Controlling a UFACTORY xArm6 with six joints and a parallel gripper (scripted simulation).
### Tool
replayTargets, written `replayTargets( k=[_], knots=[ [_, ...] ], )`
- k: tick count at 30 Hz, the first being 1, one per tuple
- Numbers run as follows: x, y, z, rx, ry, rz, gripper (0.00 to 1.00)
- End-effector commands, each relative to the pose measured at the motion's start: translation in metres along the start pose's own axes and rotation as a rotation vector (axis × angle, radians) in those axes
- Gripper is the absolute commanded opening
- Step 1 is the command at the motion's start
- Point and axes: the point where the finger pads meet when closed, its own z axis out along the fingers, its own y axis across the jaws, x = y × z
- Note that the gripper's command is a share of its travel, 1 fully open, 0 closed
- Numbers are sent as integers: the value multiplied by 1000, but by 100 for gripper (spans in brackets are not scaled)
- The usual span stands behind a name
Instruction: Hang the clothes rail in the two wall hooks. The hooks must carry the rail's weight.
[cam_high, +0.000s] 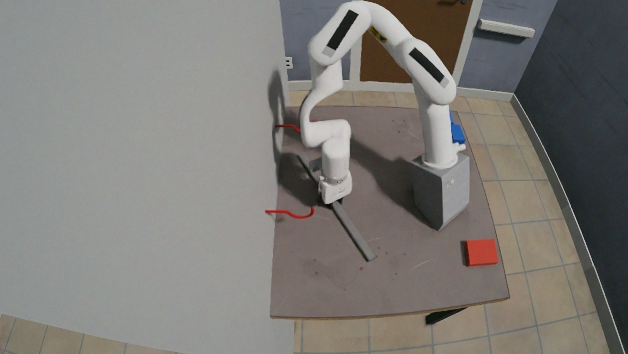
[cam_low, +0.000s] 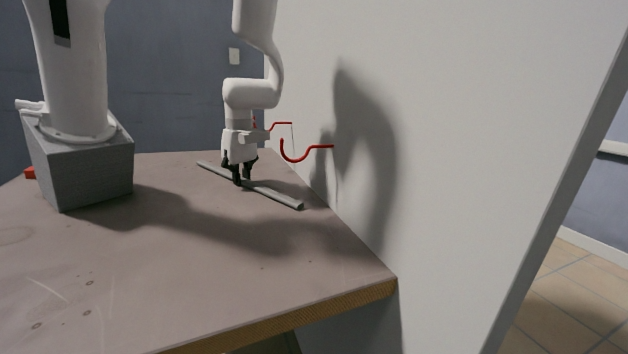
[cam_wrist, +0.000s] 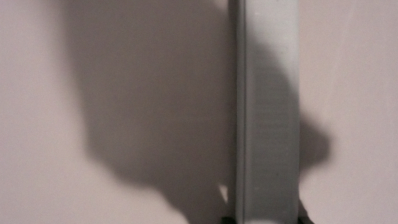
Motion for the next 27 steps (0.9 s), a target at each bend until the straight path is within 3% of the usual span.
replayTargets(
  k=[1, 27],
  knots=[
    [0, -1, -3, 3, 0, 0, 0],
    [0, -1, -7, 2, 0, 0, 0]
  ],
)
